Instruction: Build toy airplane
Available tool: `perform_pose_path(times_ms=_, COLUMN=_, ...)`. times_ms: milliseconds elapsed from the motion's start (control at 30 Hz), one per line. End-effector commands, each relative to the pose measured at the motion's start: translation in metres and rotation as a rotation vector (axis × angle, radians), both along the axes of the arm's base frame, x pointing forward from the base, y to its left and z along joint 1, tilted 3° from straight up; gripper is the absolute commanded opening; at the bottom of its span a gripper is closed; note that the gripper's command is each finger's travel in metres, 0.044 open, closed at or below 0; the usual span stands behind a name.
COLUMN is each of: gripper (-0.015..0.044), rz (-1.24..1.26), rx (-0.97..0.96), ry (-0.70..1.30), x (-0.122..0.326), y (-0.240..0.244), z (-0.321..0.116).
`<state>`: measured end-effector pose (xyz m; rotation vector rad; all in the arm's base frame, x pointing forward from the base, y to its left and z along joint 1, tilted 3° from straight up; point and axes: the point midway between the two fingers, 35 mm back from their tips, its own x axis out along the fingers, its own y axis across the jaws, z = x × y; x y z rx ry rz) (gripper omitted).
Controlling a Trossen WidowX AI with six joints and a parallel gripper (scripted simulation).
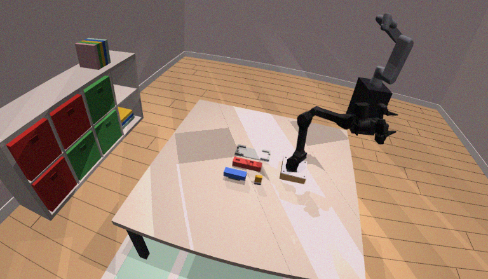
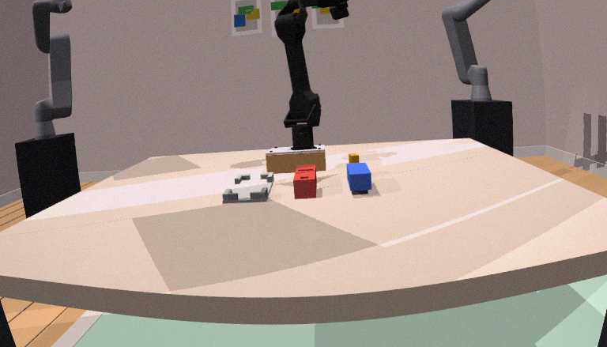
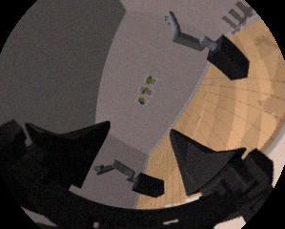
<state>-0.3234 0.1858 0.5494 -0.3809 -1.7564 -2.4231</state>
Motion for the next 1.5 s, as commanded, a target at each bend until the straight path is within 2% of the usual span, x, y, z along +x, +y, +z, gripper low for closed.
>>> perform_pose_path(times_ms=0, gripper=0.0426, rz=0.000, rx=0.000, ry=0.000, x=0.000, y=0.000, z=0.000)
perform_pose_path(times_ms=67, gripper=0.0440, rz=-0.033, rx=-0.001, ry=-0.011, x=0.003, y=0.010, z=-0.004)
perform_pose_path(times_ms=333, gripper=0.0440, rz=-0.409, rx=-0.024, ry=-0.162, x=0.061, y=0.120, z=-0.055)
perform_pose_path(times_ms=433, gripper=0.0440, rz=-0.444, rx=-0.084, ry=-0.176, x=0.078, y=0.121, z=-0.067)
perform_pose_path(times_ms=667, gripper=0.0440, rz=-0.753, rx=-0.144, ry=-0.324, x=0.163, y=0.192, z=-0.118)
perform_pose_path(times_ms=833, gripper=0.0440, rz=-0.949, rx=-0.207, ry=-0.415, x=0.235, y=0.221, z=-0.150)
perform_pose_path(times_ms=1133, gripper=0.0440, rz=-1.266, rx=-0.367, ry=-0.602, x=0.375, y=0.232, z=-0.212)
perform_pose_path(times_ms=1467, gripper=0.0440, rz=-1.523, rx=-0.628, ry=-0.832, x=0.516, y=0.178, z=-0.283)
